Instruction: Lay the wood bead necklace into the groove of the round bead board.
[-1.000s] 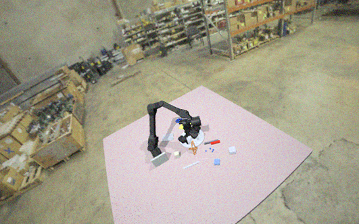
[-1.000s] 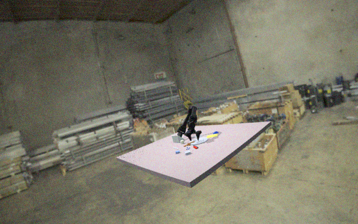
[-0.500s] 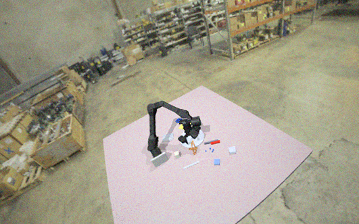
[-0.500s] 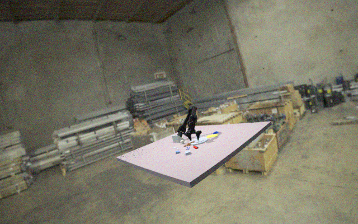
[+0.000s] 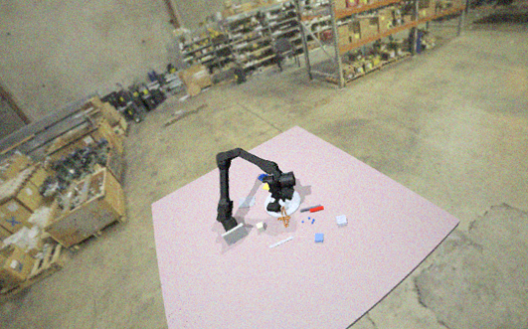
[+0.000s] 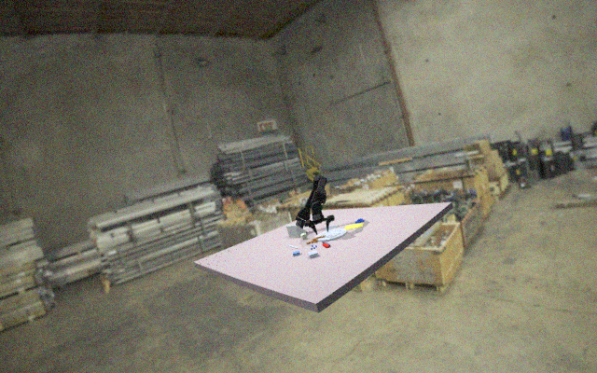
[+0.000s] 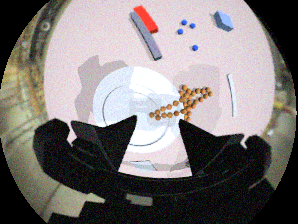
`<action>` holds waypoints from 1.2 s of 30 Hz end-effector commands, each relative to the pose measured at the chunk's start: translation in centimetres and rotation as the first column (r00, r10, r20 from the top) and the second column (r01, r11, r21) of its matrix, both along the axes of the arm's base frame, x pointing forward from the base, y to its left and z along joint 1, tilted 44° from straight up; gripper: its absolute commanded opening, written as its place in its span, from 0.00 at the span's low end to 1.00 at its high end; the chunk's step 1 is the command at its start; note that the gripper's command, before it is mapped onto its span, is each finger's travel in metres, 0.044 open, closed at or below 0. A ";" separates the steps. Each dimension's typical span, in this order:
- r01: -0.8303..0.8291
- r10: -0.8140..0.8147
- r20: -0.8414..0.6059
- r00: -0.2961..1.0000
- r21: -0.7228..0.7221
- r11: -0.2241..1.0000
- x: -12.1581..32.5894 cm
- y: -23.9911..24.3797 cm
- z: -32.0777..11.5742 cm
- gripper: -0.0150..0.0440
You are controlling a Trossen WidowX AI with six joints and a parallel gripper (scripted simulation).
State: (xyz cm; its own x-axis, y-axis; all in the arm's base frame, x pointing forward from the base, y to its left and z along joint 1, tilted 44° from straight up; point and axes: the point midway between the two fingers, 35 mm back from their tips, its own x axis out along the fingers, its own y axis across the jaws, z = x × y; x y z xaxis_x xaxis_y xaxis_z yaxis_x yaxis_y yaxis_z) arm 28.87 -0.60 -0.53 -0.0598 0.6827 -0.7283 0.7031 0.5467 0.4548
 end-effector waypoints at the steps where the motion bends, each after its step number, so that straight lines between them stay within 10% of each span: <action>1: -0.325 0.318 0.292 0.902 -0.027 0.945 -0.6 -1.5 -0.4 0.47; 14: -0.765 0.690 0.712 0.127 -0.373 0.525 -1.9 -4.5 -0.9 0.46; 36: -0.762 0.695 0.710 0.117 -0.385 0.521 -1.8 -4.1 -1.5 0.46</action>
